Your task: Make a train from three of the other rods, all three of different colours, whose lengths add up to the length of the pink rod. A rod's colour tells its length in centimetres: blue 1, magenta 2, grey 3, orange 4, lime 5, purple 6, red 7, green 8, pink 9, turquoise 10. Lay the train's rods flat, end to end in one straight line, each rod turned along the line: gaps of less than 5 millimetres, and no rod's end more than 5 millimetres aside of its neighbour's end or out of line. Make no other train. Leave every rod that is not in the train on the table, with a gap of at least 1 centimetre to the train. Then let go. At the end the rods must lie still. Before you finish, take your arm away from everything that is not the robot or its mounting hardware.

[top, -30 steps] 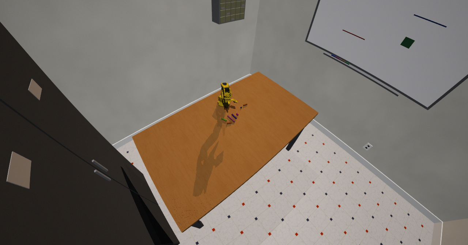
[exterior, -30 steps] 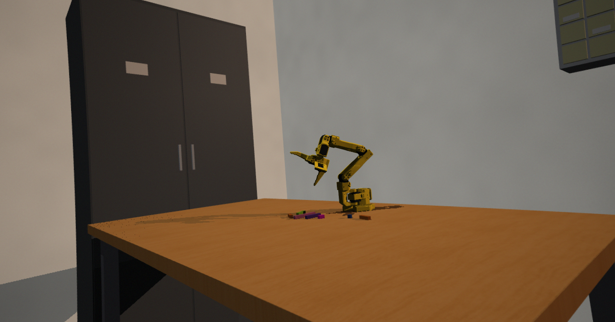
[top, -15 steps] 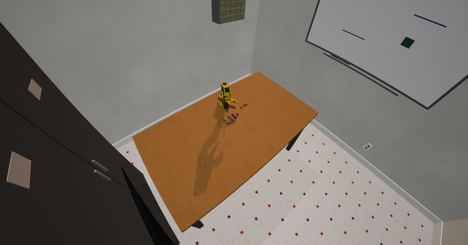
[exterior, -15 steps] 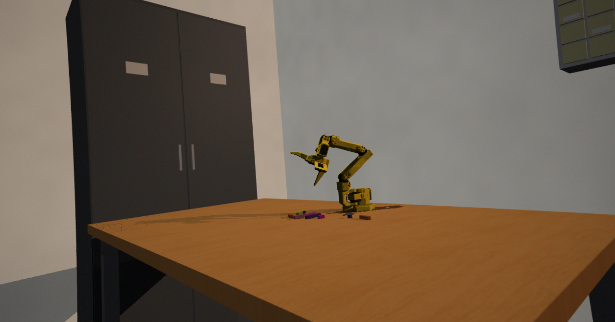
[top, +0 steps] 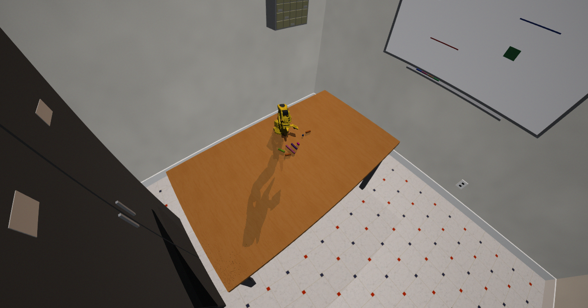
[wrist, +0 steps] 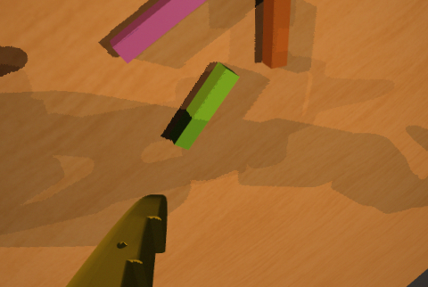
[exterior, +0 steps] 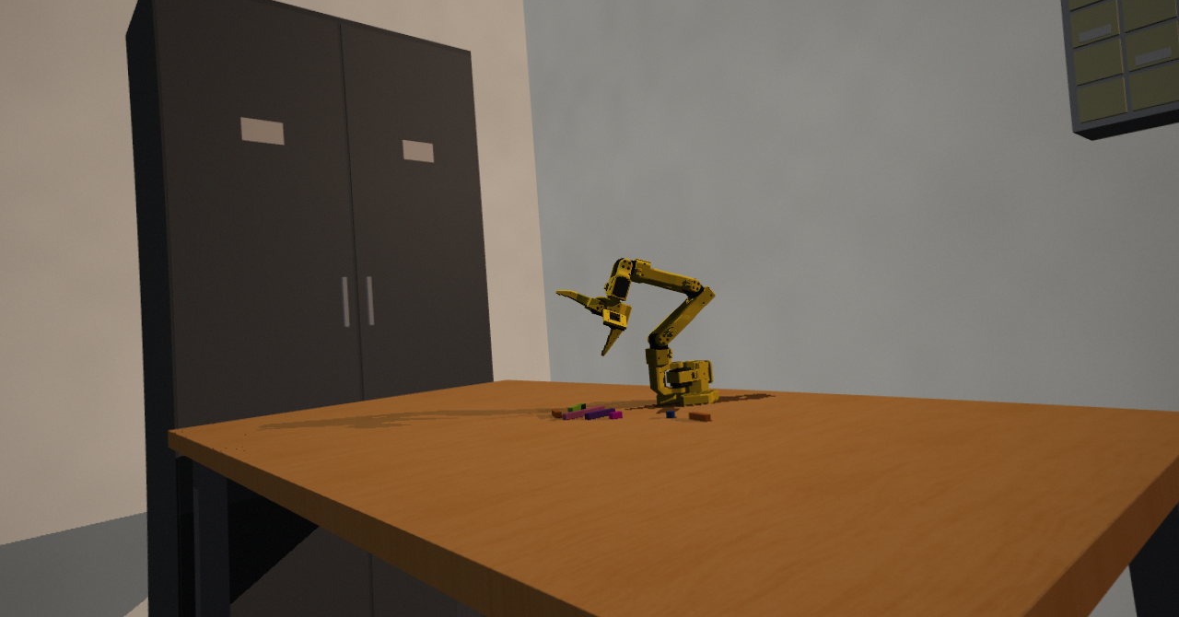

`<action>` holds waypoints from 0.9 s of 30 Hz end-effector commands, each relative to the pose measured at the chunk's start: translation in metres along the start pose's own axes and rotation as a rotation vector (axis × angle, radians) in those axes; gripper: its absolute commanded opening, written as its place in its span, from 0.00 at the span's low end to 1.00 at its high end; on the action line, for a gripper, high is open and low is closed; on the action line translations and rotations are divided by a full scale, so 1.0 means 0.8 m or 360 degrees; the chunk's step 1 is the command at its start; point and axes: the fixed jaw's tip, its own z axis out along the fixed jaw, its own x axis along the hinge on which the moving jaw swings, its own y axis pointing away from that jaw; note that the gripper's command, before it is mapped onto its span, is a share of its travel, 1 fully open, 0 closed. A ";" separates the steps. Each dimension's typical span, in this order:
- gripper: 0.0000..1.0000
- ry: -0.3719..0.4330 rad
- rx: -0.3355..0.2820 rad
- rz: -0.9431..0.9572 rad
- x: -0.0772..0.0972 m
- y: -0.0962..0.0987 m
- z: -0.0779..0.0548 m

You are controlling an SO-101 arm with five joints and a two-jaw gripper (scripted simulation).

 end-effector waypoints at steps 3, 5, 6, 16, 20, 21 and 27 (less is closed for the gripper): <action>1.00 -0.0004 0.0119 0.0019 0.000 -0.013 -0.010; 1.00 -0.0004 0.0119 0.0019 0.000 -0.013 -0.010; 1.00 -0.0004 0.0119 0.0019 0.000 -0.013 -0.010; 0.99 -0.0012 0.0111 0.0006 -0.002 -0.013 -0.009; 0.95 -0.0044 0.0082 -0.0048 -0.012 -0.013 -0.007; 0.94 -0.0055 0.0070 -0.0070 -0.016 -0.013 -0.006; 0.83 -0.0134 -0.0016 -0.0229 -0.044 -0.008 0.000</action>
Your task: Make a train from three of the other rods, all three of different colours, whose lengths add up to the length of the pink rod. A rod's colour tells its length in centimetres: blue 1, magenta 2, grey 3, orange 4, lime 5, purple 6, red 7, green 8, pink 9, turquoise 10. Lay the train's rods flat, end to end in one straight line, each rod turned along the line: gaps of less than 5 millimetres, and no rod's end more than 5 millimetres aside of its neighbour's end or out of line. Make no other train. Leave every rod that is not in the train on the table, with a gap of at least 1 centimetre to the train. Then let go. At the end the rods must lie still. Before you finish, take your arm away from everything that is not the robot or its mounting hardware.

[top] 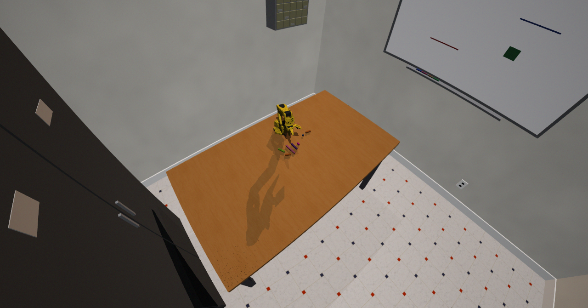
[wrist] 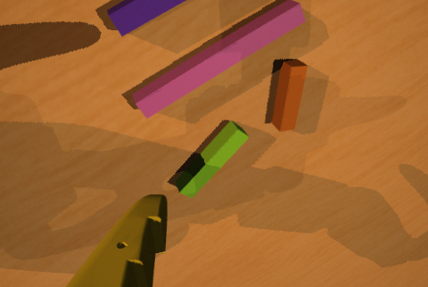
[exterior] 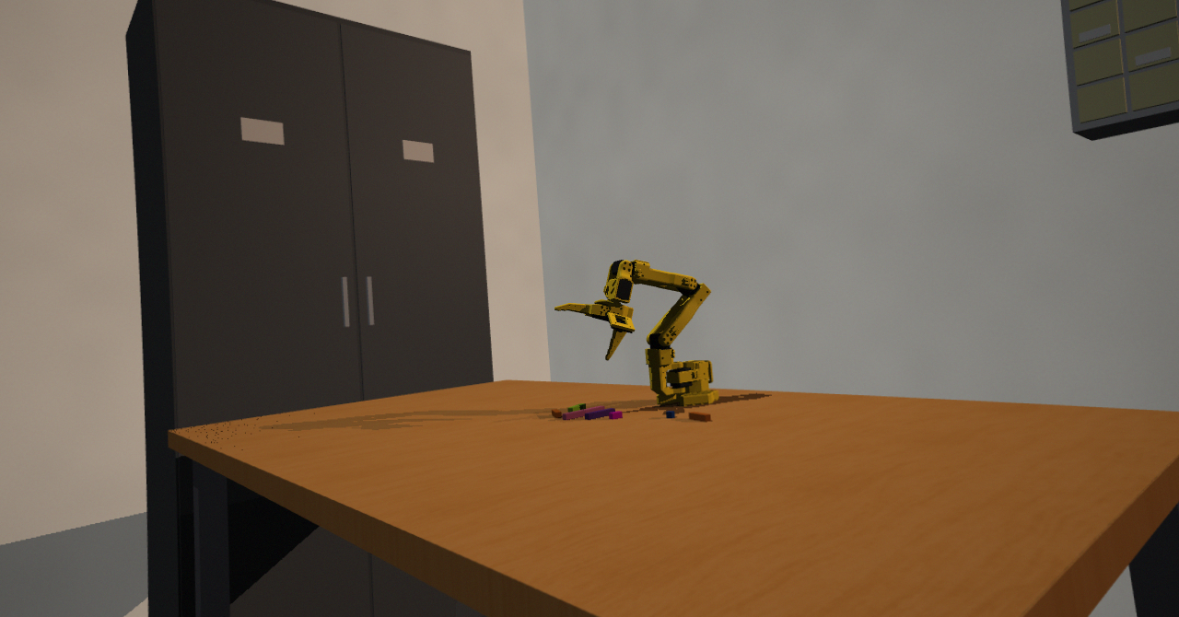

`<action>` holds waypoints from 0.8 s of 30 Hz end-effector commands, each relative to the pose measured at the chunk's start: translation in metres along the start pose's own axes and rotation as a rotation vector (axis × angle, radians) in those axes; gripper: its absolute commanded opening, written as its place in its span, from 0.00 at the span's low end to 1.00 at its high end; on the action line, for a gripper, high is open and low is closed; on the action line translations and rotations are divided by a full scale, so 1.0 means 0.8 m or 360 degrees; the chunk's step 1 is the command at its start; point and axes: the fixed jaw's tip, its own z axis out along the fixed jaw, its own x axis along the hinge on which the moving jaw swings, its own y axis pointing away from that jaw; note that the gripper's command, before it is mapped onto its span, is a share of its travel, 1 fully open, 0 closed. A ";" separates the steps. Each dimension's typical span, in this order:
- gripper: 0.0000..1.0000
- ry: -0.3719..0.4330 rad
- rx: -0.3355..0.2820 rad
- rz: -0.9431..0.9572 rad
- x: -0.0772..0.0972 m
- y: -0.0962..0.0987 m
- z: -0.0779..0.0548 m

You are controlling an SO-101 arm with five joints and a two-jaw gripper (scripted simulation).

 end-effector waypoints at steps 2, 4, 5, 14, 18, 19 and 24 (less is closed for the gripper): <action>0.80 -0.0063 0.0061 -0.0106 -0.021 -0.014 -0.006; 0.74 -0.0098 0.0012 -0.0196 -0.037 -0.010 -0.002; 0.71 -0.0114 -0.0014 -0.0244 -0.045 -0.008 0.000; 0.41 -0.0205 -0.0247 -0.0707 -0.116 0.034 0.012; 0.36 -0.0210 -0.0288 -0.0799 -0.127 0.045 0.014; 0.33 -0.0211 -0.0306 -0.0841 -0.132 0.051 0.014; 0.23 -0.0208 -0.0371 -0.1001 -0.149 0.074 0.016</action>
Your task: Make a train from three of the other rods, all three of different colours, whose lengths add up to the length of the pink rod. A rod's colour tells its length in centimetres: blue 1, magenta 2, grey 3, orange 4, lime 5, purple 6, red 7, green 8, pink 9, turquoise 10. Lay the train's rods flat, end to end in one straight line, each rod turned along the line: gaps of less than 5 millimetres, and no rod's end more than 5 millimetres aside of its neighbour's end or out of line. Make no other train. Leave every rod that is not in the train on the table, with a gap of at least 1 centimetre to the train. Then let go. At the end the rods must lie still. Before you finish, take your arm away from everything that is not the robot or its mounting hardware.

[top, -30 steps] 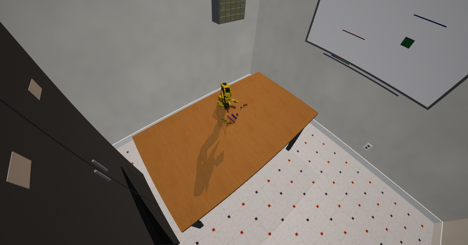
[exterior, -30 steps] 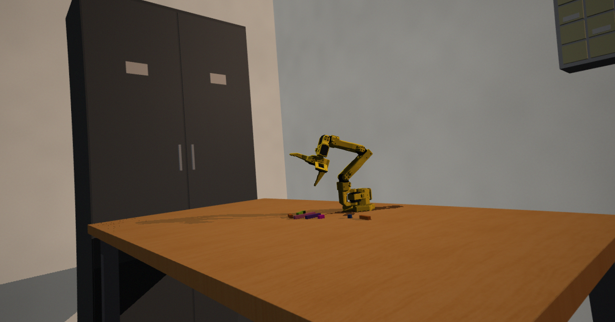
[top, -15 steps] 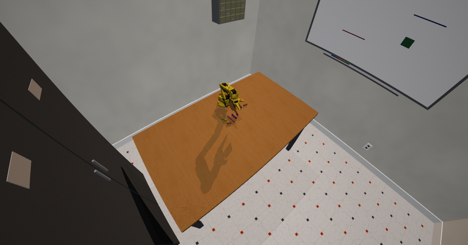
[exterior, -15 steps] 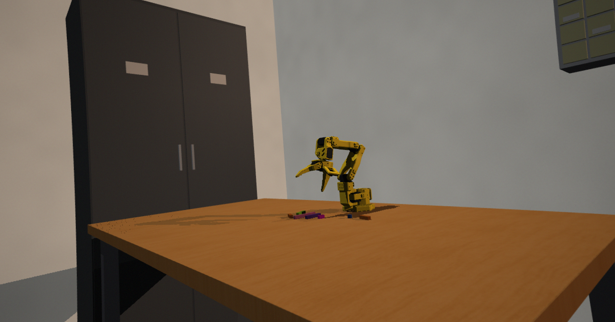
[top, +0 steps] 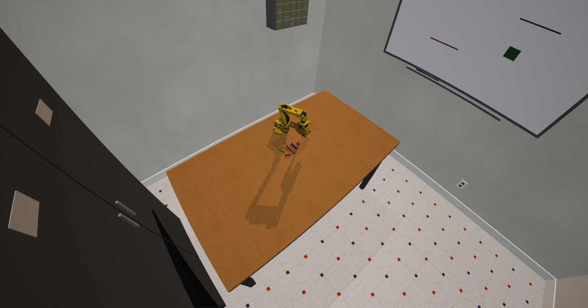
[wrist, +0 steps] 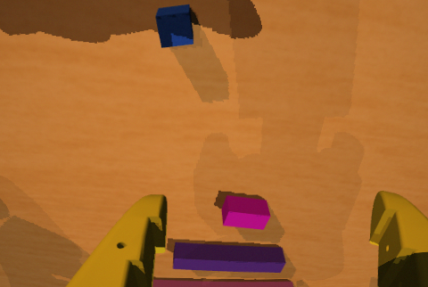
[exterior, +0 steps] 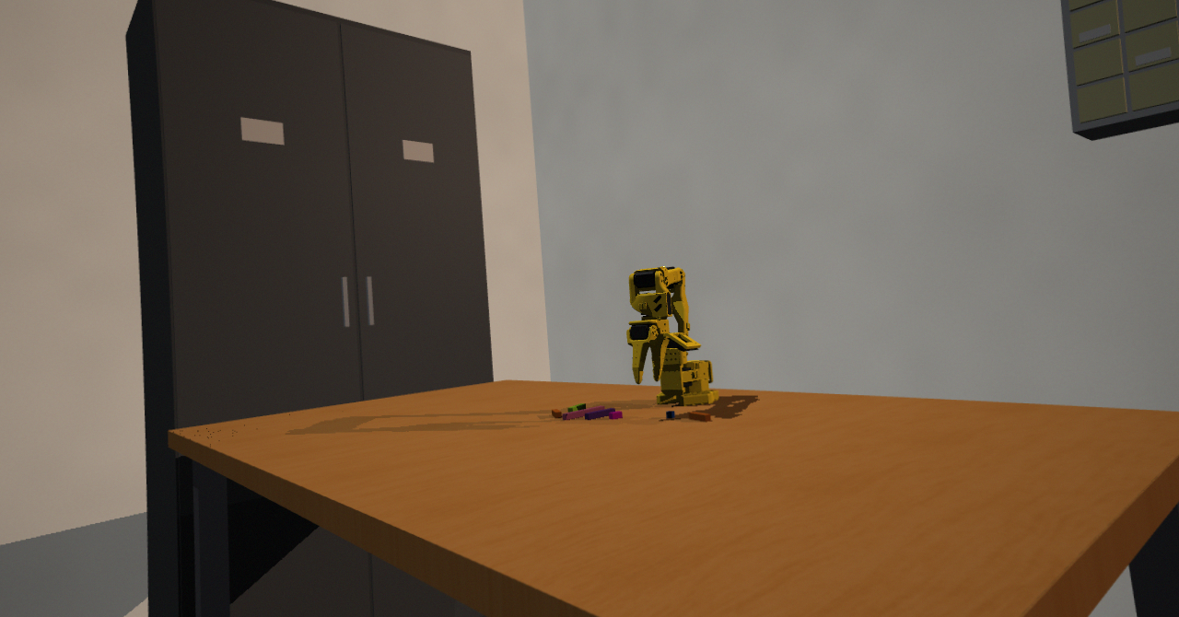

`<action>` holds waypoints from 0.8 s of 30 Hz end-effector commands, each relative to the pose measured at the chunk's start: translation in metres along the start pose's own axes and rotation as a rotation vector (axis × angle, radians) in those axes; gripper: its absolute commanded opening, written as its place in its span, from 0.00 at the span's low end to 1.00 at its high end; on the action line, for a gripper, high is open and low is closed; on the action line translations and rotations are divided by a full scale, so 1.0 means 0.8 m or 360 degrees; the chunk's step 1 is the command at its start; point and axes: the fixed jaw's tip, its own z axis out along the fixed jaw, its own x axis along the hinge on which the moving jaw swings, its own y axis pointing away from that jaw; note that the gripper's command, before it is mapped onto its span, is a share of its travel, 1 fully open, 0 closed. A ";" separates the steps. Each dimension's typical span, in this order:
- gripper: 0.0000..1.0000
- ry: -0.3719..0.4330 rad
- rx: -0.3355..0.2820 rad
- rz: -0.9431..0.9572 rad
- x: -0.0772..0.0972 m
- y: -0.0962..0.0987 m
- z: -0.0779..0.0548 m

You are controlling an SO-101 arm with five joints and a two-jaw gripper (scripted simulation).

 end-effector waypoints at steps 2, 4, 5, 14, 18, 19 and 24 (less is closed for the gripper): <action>0.21 -0.0043 0.0084 -0.0126 -0.027 -0.006 -0.007; 0.20 -0.0040 0.0074 -0.0149 -0.030 -0.004 -0.006; 0.19 -0.0040 0.0071 -0.0156 -0.031 -0.004 -0.006; 0.19 -0.0039 0.0067 -0.0164 -0.033 -0.003 -0.005; 0.19 -0.0039 0.0067 -0.0164 -0.033 -0.003 -0.005; 0.19 -0.0039 0.0067 -0.0164 -0.033 -0.003 -0.005; 0.19 -0.0039 0.0067 -0.0164 -0.033 -0.003 -0.005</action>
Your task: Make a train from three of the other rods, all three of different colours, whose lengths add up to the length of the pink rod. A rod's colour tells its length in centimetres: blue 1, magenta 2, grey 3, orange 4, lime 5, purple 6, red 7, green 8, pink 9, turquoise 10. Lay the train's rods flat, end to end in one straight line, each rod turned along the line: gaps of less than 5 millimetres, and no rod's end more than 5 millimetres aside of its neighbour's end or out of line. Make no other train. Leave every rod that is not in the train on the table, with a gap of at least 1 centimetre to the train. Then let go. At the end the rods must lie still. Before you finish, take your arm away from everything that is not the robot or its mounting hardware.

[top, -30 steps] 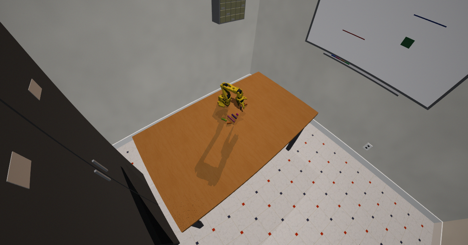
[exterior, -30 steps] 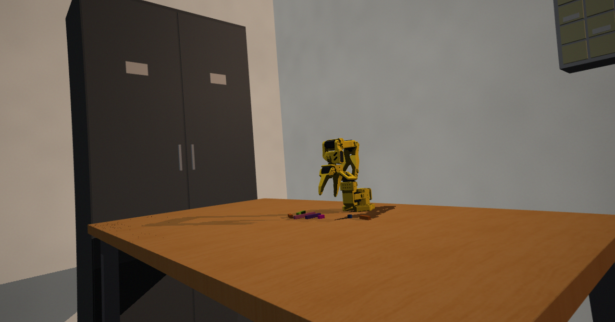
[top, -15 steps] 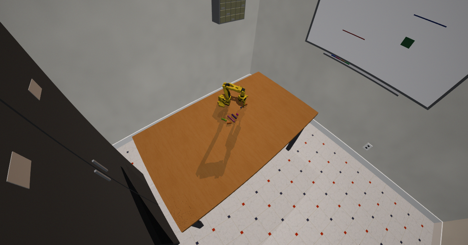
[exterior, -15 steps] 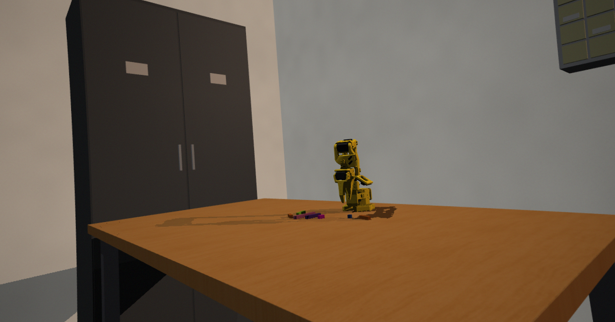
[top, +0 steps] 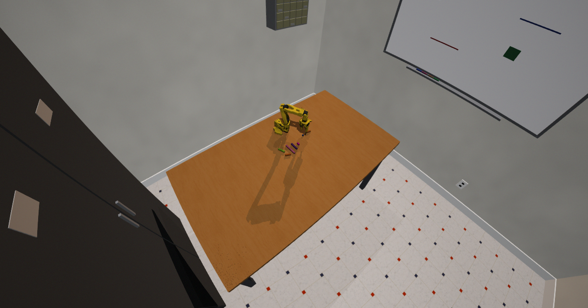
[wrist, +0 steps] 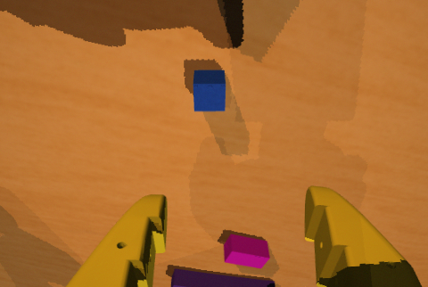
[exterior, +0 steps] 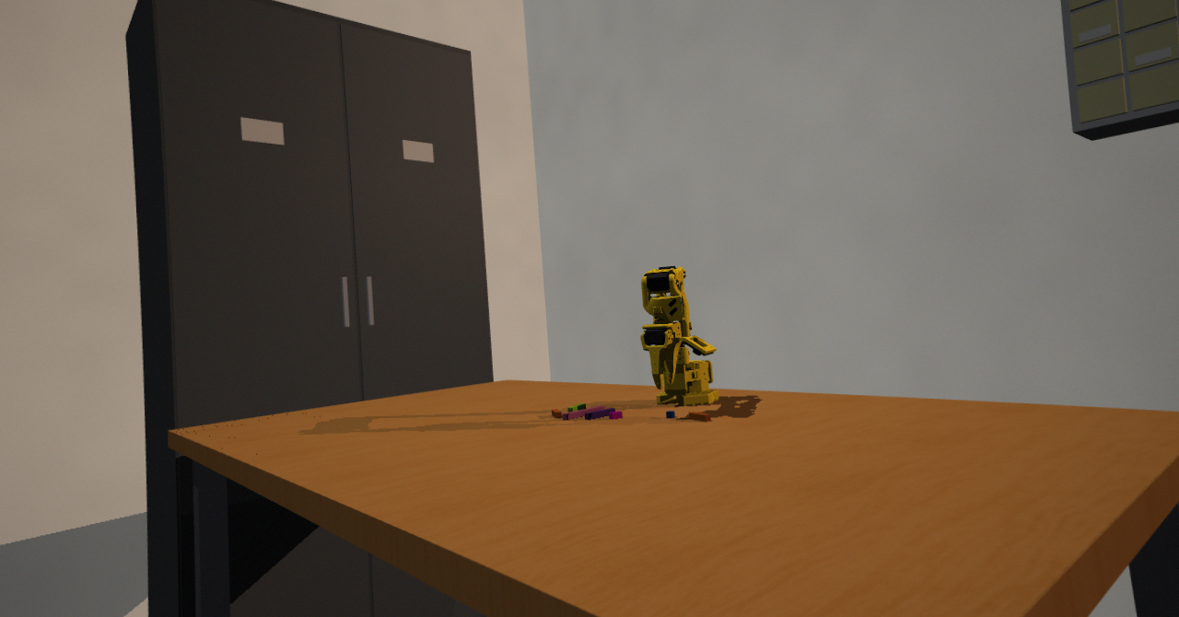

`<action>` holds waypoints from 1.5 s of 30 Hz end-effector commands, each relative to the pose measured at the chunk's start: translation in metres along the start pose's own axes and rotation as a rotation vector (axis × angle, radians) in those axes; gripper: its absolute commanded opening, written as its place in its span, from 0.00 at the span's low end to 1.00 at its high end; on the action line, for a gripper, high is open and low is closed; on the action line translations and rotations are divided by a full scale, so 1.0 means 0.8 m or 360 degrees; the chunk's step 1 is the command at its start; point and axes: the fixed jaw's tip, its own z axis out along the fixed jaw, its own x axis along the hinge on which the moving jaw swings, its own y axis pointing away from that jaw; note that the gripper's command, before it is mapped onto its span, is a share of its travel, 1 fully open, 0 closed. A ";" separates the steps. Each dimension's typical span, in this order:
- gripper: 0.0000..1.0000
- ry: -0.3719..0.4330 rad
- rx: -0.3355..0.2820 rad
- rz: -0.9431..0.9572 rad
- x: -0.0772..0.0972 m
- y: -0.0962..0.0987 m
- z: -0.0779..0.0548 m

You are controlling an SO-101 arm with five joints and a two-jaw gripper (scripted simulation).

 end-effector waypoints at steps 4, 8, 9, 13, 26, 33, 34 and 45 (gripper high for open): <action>0.19 -0.0055 0.0139 0.0000 -0.007 -0.014 -0.014; 0.19 -0.0066 0.0164 -0.0020 -0.010 -0.014 -0.018; 0.19 -0.0066 0.0164 -0.0020 -0.010 -0.014 -0.018; 0.19 -0.0066 0.0164 -0.0020 -0.010 -0.014 -0.018; 0.19 -0.0066 0.0164 -0.0020 -0.010 -0.014 -0.017; 0.19 -0.0066 0.0164 -0.0020 -0.011 -0.016 -0.010; 0.19 -0.0066 0.0164 -0.0020 -0.011 -0.016 -0.008; 0.19 -0.0066 0.0164 -0.0020 -0.012 -0.019 0.013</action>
